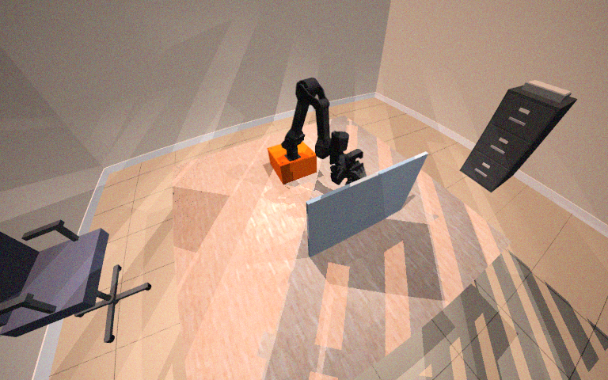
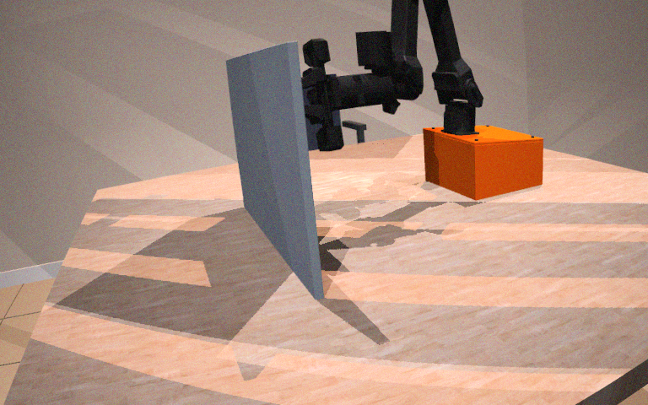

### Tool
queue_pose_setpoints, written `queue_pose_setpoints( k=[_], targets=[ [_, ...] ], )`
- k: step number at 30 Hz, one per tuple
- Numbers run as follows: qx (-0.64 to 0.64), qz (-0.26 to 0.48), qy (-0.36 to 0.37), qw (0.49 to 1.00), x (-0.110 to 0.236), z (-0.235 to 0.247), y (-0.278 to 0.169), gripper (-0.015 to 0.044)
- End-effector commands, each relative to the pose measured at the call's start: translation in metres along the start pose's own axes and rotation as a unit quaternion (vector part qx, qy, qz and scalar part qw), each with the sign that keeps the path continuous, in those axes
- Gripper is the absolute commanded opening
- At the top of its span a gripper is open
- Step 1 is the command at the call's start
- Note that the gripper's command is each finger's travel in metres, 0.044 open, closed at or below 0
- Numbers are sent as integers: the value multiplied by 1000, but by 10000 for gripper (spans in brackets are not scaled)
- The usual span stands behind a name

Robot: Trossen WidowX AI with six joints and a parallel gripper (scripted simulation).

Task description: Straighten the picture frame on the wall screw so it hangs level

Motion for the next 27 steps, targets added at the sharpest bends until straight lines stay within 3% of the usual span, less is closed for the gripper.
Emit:
queue_pose_setpoints(
  k=[1, 27],
  targets=[
    [0, 3, 5, 1000, -1, 1, -3, 0],
    [0, 3, 5, 1000, -1, -4, -2, 0]
  ],
)
Point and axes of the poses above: the point midway between the two fingers, 35 mm back from their tips, its own x axis back along the fingers, its own z axis across the jaws, y = z × x, the point moved 9 cm from there along x, back along the fingers, and after that the axes turned 11 degrees about -x, right-handed, at the moved point
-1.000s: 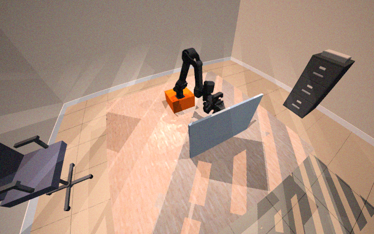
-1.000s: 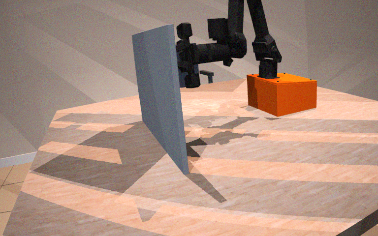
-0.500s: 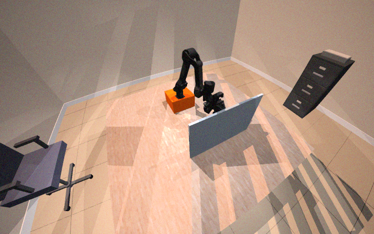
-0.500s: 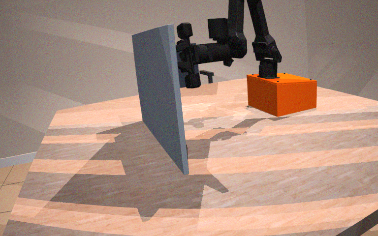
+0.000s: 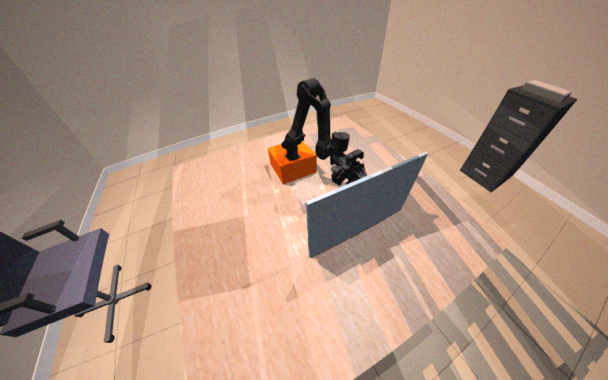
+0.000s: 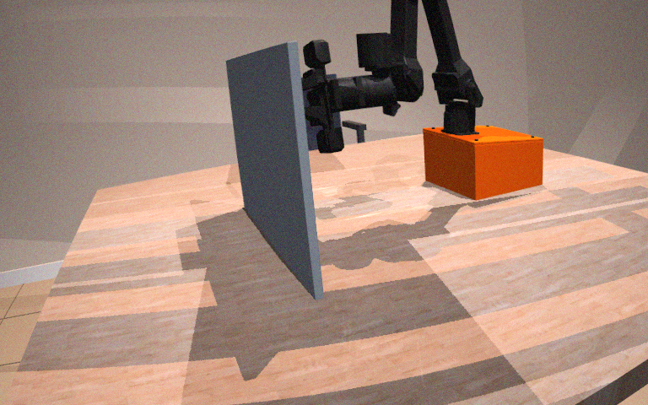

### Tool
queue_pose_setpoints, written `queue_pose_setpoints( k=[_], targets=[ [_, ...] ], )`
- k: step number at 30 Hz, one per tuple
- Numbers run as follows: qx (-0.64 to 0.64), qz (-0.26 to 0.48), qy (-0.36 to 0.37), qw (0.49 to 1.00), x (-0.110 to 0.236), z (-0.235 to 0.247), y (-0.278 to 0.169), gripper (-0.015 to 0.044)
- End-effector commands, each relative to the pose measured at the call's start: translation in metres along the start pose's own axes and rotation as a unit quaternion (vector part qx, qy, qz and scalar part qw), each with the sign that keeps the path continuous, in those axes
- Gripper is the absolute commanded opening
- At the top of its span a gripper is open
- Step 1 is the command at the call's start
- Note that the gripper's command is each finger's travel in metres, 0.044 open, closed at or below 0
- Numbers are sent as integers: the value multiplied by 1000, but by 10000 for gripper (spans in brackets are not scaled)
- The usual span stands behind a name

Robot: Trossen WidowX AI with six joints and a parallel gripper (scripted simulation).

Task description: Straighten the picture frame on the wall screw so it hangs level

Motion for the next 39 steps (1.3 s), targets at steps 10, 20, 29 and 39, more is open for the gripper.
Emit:
queue_pose_setpoints(
  k=[10, 20, 29, 39],
  targets=[
    [0, -1, 4, 1000, -1, -3, 1, 0],
    [-1, 0, 2, 1000, 0, -3, 1, 0],
    [2, 0, 3, 1000, 0, -4, 1, 0],
    [41, 0, 3, 999, 0, -4, 1, 0]
  ],
)
Point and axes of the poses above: the point midway between the two fingers, 35 mm back from their tips, its own x axis back along the fingers, its own z axis across the jaws, y = z × x, the point moved 9 cm from there along x, back along the fingers, and after that the axes turned 11 degrees about -x, right-handed, at the moved point
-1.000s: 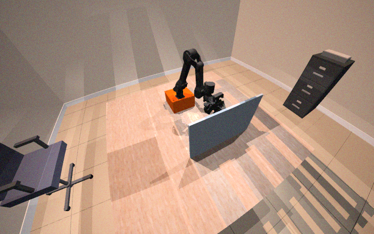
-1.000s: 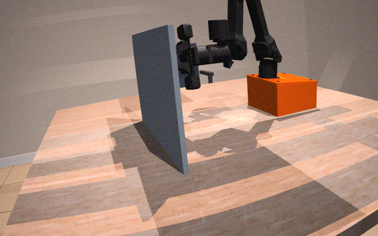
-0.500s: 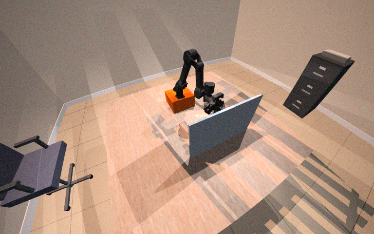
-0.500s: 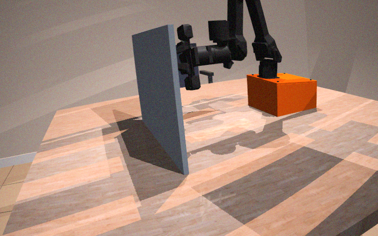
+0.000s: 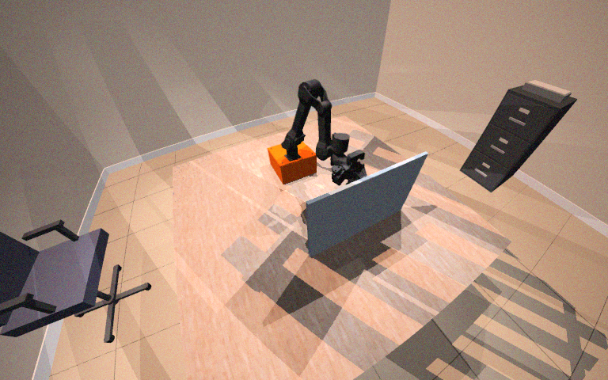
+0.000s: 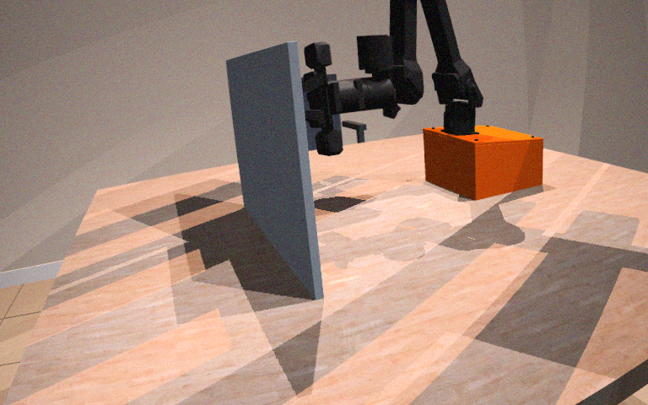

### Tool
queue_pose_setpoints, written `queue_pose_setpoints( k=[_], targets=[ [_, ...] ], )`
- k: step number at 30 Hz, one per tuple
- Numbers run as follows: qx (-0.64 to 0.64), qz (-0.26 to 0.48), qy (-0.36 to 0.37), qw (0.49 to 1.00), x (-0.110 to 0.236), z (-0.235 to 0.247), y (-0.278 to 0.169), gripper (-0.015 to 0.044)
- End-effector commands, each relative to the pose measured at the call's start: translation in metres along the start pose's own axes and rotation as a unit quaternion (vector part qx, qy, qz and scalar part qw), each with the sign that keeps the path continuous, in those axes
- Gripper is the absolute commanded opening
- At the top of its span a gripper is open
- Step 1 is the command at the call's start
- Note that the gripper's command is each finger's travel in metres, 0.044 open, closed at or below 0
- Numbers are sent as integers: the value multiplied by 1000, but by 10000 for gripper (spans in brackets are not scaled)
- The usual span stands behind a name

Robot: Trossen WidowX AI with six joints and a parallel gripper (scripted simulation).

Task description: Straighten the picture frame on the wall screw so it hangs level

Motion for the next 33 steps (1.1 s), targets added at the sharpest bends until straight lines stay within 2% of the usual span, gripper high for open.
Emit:
queue_pose_setpoints(
  k=[1, 17, 27, 31, 33],
  targets=[
    [16, 0, 0, 1000, 0, 0, 0, 0],
    [57, 0, 0, 998, 0, -1, 0, 0],
    [47, 0, 0, 999, 0, -1, 0, 260],
    [46, 0, 0, 999, 2, -1, 0, 260],
    [36, 0, -2, 999, 18, -2, -3, 260]
  ],
)
Point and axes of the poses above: the point midway between the two fingers, 35 mm back from their tips, its own x axis back along the fingers, its own z axis across the jaws, y = z × x, the point moved 9 cm from there along x, back along the fingers, and after that the axes turned 11 degrees about -x, right-handed, at the moved point
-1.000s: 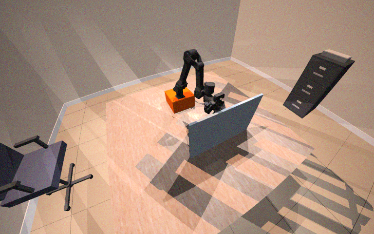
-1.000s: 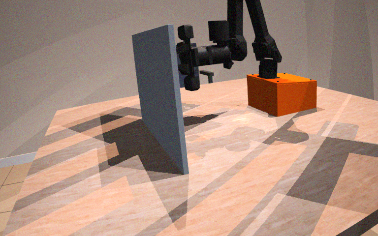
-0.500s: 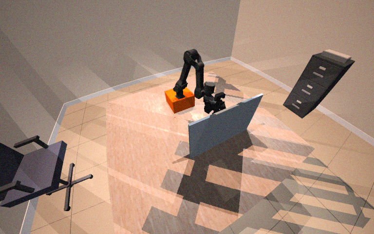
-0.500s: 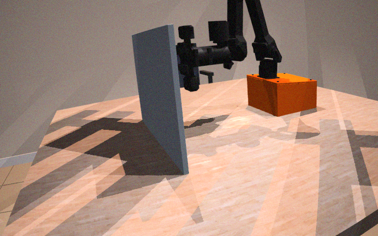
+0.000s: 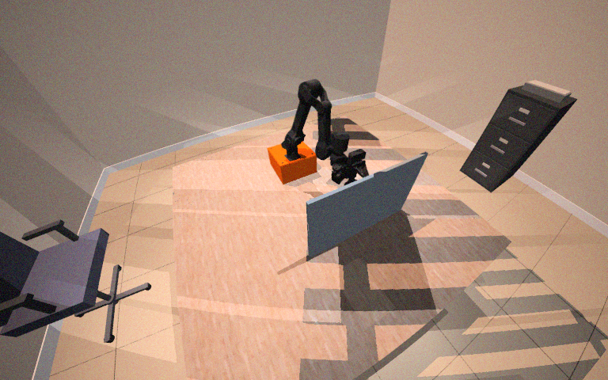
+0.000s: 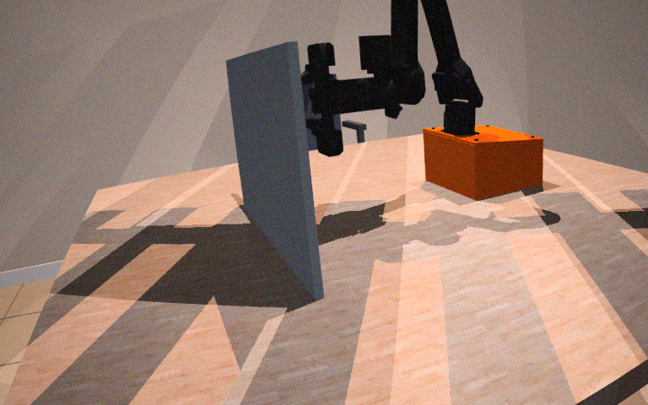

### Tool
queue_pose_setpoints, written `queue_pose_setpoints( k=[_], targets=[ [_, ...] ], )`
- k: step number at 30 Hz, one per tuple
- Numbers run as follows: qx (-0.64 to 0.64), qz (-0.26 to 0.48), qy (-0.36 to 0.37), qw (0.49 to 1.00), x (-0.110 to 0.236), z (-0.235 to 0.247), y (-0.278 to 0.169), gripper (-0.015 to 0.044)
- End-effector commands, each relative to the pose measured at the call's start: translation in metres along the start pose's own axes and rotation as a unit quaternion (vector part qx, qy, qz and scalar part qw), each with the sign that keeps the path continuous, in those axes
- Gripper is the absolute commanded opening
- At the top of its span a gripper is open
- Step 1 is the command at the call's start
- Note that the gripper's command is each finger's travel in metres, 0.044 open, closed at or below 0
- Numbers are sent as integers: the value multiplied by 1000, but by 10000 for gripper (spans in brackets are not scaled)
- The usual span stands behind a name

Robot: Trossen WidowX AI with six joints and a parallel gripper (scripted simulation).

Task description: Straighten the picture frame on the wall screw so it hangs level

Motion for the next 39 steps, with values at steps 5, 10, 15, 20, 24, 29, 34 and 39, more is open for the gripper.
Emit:
queue_pose_setpoints(
  k=[5, 10, 15, 20, 24, 29, 34, 39],
  targets=[
    [-48, -3, -9, 999, 79, -1, -2, 260],
    [-58, -3, -10, 998, 97, -1, 1, 260],
    [-50, -1, -11, 999, 94, 5, -5, 260],
    [-49, 0, -11, 999, 115, 22, -12, 260],
    [-42, 1, -13, 999, 133, 31, -13, 260],
    [-34, 1, -15, 999, 156, 38, -11, 260],
    [-44, 2, -11, 999, 176, 41, -6, 260],
    [-43, 4, -10, 999, 173, 43, -8, 260]
  ],
)
Point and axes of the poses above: the point midway between the two fingers, 35 mm back from their tips, its own x axis back along the fingers, its own z axis across the jaws, y = z × x, the point moved 9 cm from there along x, back along the fingers, and after that the axes turned 11 degrees about -x, right-handed, at the moved point
